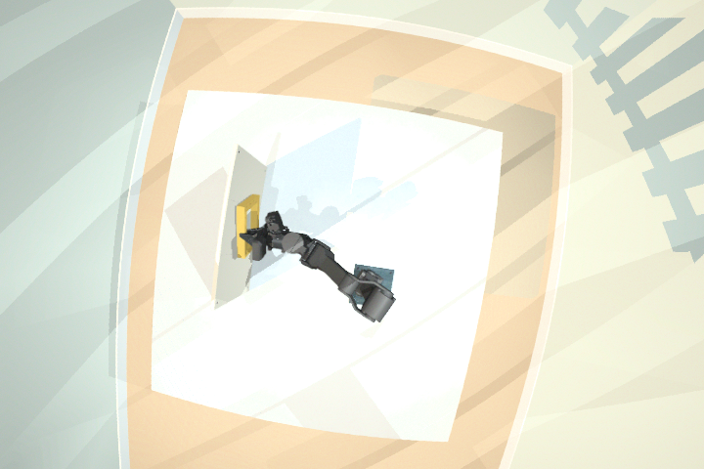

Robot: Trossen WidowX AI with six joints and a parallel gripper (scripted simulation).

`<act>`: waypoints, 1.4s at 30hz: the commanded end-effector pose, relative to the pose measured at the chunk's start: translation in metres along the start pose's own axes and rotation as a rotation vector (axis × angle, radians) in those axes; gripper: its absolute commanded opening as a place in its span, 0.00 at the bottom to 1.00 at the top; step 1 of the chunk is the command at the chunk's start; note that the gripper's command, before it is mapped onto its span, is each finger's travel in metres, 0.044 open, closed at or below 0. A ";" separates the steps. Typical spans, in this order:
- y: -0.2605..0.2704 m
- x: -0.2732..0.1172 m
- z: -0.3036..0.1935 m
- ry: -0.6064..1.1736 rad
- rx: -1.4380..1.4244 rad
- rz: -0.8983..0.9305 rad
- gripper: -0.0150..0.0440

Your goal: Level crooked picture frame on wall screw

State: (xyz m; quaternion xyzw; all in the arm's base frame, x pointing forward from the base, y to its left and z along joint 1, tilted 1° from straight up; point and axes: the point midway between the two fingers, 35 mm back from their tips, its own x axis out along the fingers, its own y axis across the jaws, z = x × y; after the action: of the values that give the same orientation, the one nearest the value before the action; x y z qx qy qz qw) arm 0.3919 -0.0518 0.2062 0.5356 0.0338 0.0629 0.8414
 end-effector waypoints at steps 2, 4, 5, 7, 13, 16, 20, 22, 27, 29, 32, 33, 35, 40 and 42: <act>0.005 0.000 0.001 -0.002 -0.002 0.010 0.25; 0.006 0.000 0.001 -0.002 -0.002 0.010 0.25; 0.006 0.000 0.001 -0.002 -0.002 0.010 0.25; 0.006 0.000 0.001 -0.002 -0.002 0.010 0.25; 0.007 0.000 0.001 -0.002 -0.002 0.010 0.25; 0.007 0.000 0.001 -0.002 -0.002 0.010 0.25; 0.008 0.000 0.001 -0.002 -0.002 0.010 0.25; 0.008 0.000 0.001 -0.002 -0.002 0.010 0.25; 0.009 0.000 0.001 -0.002 -0.002 0.010 0.25; 0.009 0.000 0.001 -0.002 -0.002 0.010 0.25; 0.009 0.000 0.001 -0.002 -0.002 0.010 0.25; 0.008 0.000 0.001 -0.002 -0.002 0.010 0.25; 0.008 0.000 0.001 -0.002 -0.002 0.010 0.25; 0.007 0.000 0.001 -0.002 -0.002 0.010 0.25; 0.007 0.000 0.001 -0.002 -0.002 0.010 0.25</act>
State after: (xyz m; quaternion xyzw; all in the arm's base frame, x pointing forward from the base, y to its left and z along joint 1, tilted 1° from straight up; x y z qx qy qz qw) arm 0.3911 -0.0487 0.2094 0.5362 0.0366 0.0634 0.8409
